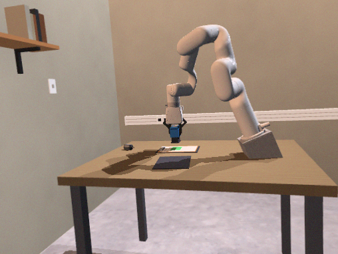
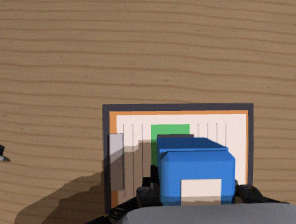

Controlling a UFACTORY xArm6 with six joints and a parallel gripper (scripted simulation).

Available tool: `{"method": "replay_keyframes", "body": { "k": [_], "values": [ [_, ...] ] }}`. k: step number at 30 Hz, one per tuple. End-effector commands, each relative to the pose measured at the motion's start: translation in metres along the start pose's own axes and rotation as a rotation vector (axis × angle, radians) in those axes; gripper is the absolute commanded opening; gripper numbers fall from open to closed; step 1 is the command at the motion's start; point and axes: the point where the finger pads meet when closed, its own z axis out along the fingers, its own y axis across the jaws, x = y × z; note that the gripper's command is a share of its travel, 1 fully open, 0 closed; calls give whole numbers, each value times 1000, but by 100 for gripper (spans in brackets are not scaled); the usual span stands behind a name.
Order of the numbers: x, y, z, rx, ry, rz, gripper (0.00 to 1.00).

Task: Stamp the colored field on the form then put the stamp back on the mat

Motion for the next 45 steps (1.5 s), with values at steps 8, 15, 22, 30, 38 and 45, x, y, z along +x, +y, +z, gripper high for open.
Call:
{"method": "replay_keyframes", "body": {
  "k": [8,15,22,30,38,45],
  "values": [
    [1,-1,2,3,2,0,35],
    [1,-2,16,3,2,0,35],
    [1,-2,28,3,2,0,35],
    [2,-2,38,3,2,0,35],
    [2,-2,39,3,2,0,35],
    [2,-2,40,3,2,0,35]
  ]
}}
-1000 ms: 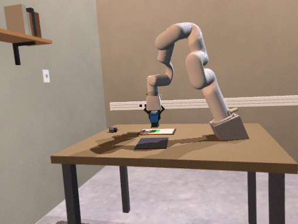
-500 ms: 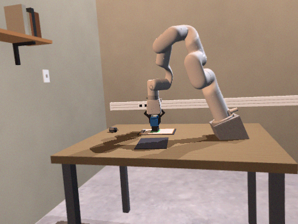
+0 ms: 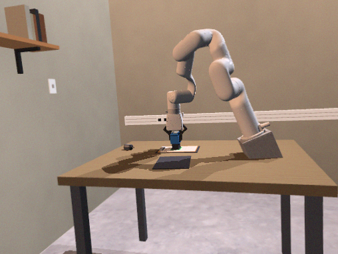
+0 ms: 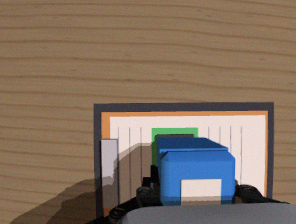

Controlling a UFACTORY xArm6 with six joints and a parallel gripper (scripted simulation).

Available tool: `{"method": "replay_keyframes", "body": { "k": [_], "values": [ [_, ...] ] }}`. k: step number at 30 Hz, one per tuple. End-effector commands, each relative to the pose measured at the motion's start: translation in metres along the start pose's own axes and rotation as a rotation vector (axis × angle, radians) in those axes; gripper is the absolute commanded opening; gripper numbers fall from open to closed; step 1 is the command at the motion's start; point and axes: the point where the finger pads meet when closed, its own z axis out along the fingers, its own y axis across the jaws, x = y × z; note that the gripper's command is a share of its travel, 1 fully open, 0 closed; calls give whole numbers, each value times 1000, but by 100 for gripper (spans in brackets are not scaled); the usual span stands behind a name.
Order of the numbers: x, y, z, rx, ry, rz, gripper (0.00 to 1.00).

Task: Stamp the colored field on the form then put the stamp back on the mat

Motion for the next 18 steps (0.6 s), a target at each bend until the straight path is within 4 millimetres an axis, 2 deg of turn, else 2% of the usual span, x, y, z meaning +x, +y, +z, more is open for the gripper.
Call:
{"method": "replay_keyframes", "body": {
  "k": [1,8,18],
  "values": [
    [1,-1,2,3,1,0,35],
    [1,-1,20,3,1,0,35],
    [1,-1,22,3,2,0,35]
  ]
}}
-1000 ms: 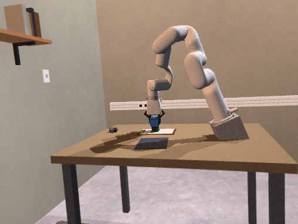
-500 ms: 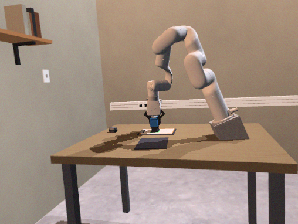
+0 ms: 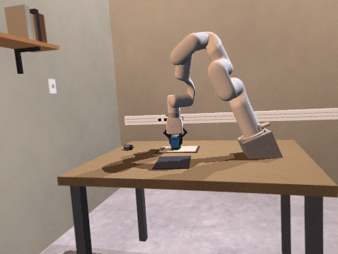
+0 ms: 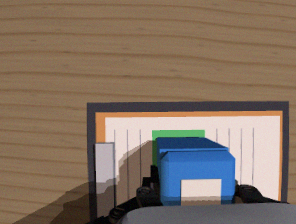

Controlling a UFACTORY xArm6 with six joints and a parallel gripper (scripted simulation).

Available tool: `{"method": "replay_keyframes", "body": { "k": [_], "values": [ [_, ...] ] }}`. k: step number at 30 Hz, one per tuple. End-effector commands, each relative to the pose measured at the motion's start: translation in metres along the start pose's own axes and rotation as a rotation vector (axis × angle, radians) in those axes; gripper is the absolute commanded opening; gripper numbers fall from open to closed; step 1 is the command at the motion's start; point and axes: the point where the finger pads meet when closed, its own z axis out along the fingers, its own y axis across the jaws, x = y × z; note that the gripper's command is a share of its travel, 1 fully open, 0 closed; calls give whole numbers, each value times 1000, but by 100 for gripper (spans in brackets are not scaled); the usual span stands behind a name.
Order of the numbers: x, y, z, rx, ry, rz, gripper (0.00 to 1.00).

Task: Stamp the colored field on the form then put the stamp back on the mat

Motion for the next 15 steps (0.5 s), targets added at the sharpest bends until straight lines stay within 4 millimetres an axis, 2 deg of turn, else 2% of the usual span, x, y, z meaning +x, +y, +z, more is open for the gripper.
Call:
{"method": "replay_keyframes", "body": {
  "k": [1,15],
  "values": [
    [0,-1,0,2,0,0,35],
    [0,-1,1,2,0,0,35]
  ]
}}
